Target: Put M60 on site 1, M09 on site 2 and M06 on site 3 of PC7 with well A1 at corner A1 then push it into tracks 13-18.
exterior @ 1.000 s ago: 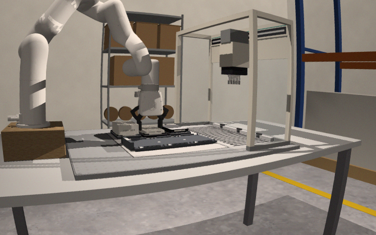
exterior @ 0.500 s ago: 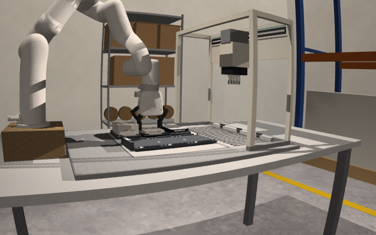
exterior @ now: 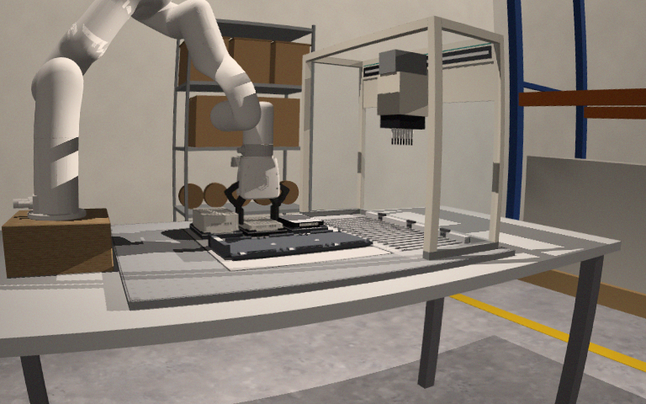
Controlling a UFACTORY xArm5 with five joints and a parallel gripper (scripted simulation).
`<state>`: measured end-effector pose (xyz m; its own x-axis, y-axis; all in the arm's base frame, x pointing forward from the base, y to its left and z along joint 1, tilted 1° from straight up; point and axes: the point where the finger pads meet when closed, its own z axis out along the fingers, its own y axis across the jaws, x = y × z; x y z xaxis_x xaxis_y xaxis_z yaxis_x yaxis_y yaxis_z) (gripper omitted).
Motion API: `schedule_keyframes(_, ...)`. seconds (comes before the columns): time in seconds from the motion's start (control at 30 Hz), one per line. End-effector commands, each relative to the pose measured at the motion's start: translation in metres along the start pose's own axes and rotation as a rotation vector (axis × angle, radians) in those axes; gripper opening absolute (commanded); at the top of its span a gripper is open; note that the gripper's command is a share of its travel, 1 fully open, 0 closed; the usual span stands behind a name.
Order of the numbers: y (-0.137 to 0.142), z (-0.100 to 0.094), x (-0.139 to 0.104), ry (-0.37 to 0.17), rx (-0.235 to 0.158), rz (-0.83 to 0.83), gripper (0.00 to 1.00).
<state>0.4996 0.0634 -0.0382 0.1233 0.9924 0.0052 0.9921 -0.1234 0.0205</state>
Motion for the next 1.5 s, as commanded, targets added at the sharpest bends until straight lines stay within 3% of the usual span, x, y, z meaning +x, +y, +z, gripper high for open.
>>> schedule_keyframes(0.0,0.0015,-0.0014,0.0004,0.005,-0.003,0.0,0.0)
schedule_keyframes(1.47,0.0015,-0.0101,0.0003,0.005,-0.003,0.0,0.0)
